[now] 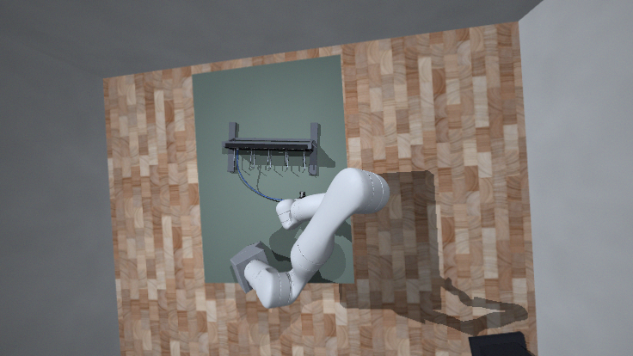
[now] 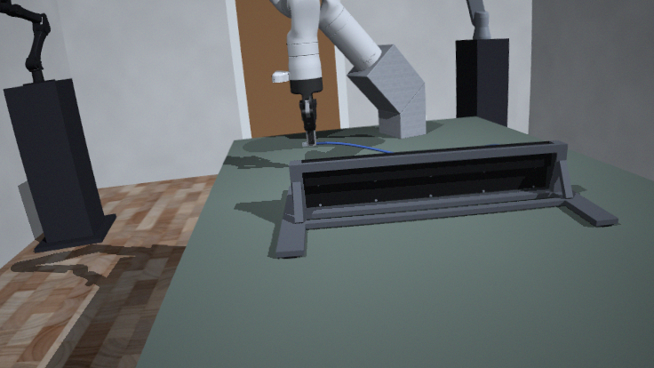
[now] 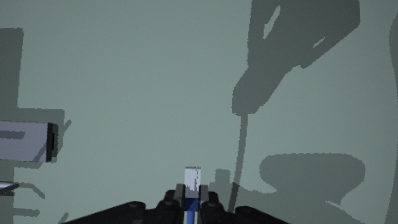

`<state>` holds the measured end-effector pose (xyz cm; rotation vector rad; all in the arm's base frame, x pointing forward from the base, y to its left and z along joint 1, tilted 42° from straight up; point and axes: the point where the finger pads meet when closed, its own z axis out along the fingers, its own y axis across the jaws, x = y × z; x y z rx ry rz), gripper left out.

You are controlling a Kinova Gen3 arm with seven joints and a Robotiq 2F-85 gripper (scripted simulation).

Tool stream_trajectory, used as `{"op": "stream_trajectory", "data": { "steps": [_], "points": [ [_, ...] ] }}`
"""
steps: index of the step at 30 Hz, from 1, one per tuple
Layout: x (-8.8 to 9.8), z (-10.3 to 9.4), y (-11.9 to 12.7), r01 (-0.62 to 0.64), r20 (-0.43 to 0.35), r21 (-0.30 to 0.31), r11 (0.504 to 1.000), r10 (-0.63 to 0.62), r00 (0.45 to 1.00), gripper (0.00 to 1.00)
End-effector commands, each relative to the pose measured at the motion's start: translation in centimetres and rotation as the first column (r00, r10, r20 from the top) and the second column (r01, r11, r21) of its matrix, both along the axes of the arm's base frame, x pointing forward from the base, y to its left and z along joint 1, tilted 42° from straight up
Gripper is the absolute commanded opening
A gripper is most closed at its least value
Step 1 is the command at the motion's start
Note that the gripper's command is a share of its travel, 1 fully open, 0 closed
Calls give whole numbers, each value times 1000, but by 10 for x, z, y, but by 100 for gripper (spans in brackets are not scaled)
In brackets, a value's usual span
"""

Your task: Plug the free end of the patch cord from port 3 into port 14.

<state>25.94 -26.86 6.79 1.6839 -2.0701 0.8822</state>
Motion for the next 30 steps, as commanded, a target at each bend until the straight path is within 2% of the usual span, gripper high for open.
{"op": "stream_trajectory", "data": {
  "steps": [1, 30],
  "points": [
    [0, 0, 0, -1, 0, 0, 1000, 1, 1000, 0],
    [2, 0, 1, -11, -8, -2, 1000, 10, 1000, 0]
  ]
}}
